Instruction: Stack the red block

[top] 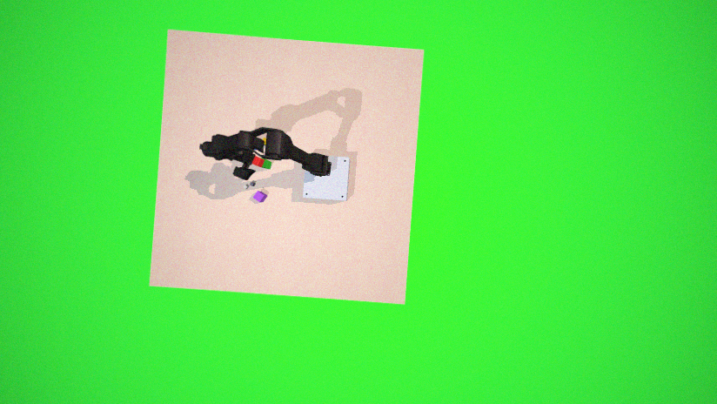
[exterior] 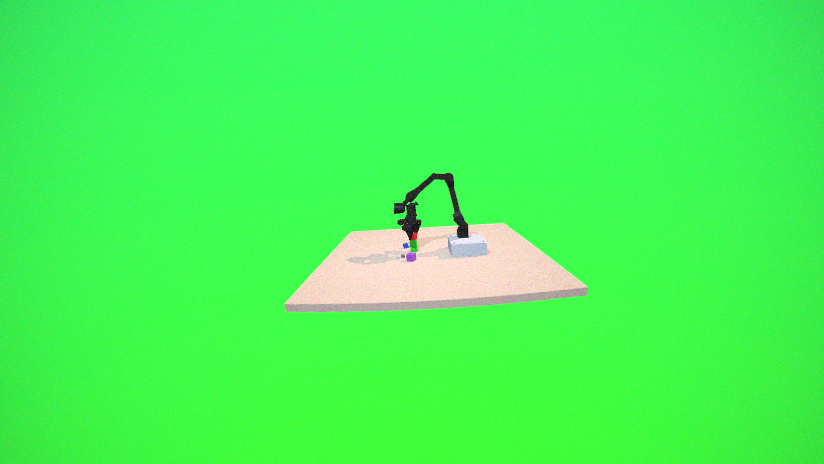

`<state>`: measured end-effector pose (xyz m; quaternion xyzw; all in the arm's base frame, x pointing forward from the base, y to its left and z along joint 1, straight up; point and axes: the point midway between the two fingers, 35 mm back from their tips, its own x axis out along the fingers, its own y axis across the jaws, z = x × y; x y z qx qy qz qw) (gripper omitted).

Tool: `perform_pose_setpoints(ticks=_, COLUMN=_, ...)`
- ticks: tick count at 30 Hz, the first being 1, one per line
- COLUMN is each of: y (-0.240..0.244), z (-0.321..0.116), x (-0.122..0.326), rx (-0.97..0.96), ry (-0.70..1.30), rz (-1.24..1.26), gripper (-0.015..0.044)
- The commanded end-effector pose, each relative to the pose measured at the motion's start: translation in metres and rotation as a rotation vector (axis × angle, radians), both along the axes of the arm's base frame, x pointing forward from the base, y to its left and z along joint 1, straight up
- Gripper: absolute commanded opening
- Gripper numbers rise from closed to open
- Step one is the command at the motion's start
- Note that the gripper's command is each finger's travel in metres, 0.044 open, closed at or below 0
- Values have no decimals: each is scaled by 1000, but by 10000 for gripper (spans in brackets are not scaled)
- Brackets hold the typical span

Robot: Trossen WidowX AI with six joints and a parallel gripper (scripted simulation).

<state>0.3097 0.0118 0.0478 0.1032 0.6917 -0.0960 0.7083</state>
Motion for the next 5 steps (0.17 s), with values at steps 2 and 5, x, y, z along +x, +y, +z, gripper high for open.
perform_pose_setpoints(ticks=2, y=0, z=0, x=0, rx=0, ry=0, rz=0, gripper=440)
perform_pose_setpoints(ticks=5, y=0, z=0, x=0, rx=0, ry=0, rz=0, gripper=440)
